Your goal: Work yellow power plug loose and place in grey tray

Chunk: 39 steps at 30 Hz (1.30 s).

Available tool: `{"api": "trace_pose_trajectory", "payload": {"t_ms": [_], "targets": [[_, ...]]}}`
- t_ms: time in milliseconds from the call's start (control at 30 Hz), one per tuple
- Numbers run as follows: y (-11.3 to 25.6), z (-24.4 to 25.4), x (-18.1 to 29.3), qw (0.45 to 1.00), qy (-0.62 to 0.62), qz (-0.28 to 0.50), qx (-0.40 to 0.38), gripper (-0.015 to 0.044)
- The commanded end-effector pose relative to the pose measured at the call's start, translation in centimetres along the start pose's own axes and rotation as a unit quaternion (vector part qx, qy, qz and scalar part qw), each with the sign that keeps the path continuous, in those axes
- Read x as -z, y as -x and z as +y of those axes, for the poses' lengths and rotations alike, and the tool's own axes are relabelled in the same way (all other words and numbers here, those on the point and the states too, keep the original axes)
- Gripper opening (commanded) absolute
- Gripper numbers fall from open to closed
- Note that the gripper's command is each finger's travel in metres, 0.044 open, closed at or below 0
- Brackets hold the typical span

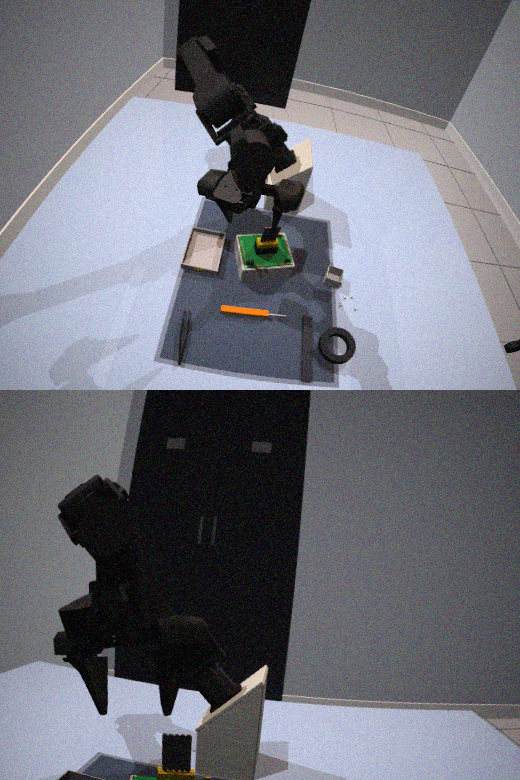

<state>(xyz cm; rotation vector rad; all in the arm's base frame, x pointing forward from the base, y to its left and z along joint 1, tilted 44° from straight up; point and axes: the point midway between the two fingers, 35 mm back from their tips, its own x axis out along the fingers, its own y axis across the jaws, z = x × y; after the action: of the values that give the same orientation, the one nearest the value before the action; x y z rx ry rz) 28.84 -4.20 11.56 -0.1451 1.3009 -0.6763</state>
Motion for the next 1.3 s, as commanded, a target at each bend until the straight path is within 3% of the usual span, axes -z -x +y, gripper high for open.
{"api": "trace_pose_trajectory", "payload": {"t_ms": [0, 100, 467, 767, 1000, 1267], "targets": [[-0.1, 2.4, 5.6, 0.972, 0.208, 0.071, 0.079, 0.0430], [0.1, 2.7, 7.1, 0.953, 0.269, 0.088, 0.106, 0.0430], [0.1, 2.7, 7.1, 0.953, 0.269, 0.088, 0.106, 0.0430], [-2.8, 2.0, 7.4, 0.953, 0.269, 0.087, 0.106, 0.0430], [-3.5, 3.6, 4.5, 0.953, 0.269, 0.087, 0.106, 0.0430], [-3.5, 3.7, 4.4, 0.953, 0.269, 0.087, 0.106, 0.0430]]}}
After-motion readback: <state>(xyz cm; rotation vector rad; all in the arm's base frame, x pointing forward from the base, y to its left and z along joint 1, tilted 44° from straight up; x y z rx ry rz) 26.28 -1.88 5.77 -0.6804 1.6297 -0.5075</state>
